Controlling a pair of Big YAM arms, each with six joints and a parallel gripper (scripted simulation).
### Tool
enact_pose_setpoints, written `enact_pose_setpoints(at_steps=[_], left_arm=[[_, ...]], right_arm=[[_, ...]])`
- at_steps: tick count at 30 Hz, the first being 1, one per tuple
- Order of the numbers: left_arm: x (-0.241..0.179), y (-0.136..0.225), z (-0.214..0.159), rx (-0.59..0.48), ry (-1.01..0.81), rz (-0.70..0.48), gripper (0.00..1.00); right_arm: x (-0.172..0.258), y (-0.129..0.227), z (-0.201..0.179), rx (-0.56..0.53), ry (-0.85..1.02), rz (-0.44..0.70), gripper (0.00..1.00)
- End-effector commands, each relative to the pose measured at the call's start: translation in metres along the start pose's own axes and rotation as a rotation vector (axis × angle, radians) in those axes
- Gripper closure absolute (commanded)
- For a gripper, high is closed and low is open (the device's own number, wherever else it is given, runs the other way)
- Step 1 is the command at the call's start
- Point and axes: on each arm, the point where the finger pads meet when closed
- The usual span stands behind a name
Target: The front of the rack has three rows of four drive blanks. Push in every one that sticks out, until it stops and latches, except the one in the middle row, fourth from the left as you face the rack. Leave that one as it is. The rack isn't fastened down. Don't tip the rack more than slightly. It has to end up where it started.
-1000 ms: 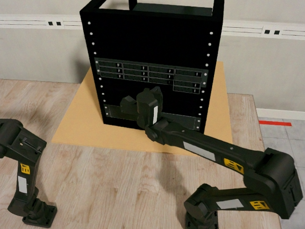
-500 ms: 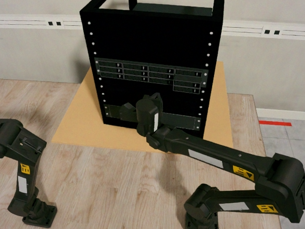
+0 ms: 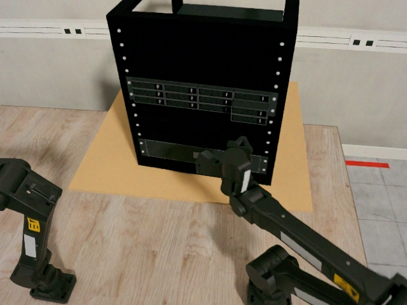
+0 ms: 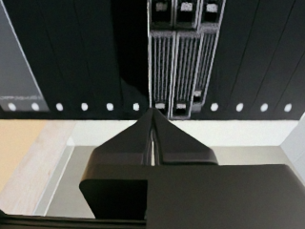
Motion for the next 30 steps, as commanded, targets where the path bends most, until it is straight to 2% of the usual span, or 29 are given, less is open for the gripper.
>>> enact_pose_setpoints(at_steps=[1,2,6,9,16,30], left_arm=[[-0.003,0.003,0.038,-0.054,0.014,-0.007,0.0],[-0.003,0.003,0.038,-0.054,0.014,-0.007,0.0],[-0.003,0.003,0.038,-0.054,0.014,-0.007,0.0],[-0.003,0.003,0.038,-0.054,0.014,-0.007,0.0],[-0.003,0.003,0.038,-0.054,0.014,-0.007,0.0],[-0.003,0.003,0.038,-0.054,0.014,-0.007,0.0]], right_arm=[[-0.009,-0.002,-0.005,-0.001,-0.01,-0.005,1.0],[-0.047,-0.004,-0.008,0.004,-0.059,-0.051,1.0],[-0.027,-0.005,-0.004,-0.005,-0.027,-0.022,1.0],[-0.046,-0.014,-0.007,0.005,-0.064,-0.059,1.0],[-0.046,-0.066,-0.006,0.005,-0.053,-0.067,1.0],[-0.039,-0.071,-0.001,-0.006,-0.045,-0.059,1.0]])
Point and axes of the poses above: on each arm, the point where the finger pads meet when closed, its own y axis back along the fingers, its own x axis across the jaws, z = x × y, and after that the axes turned 6 degrees about y, right-handed
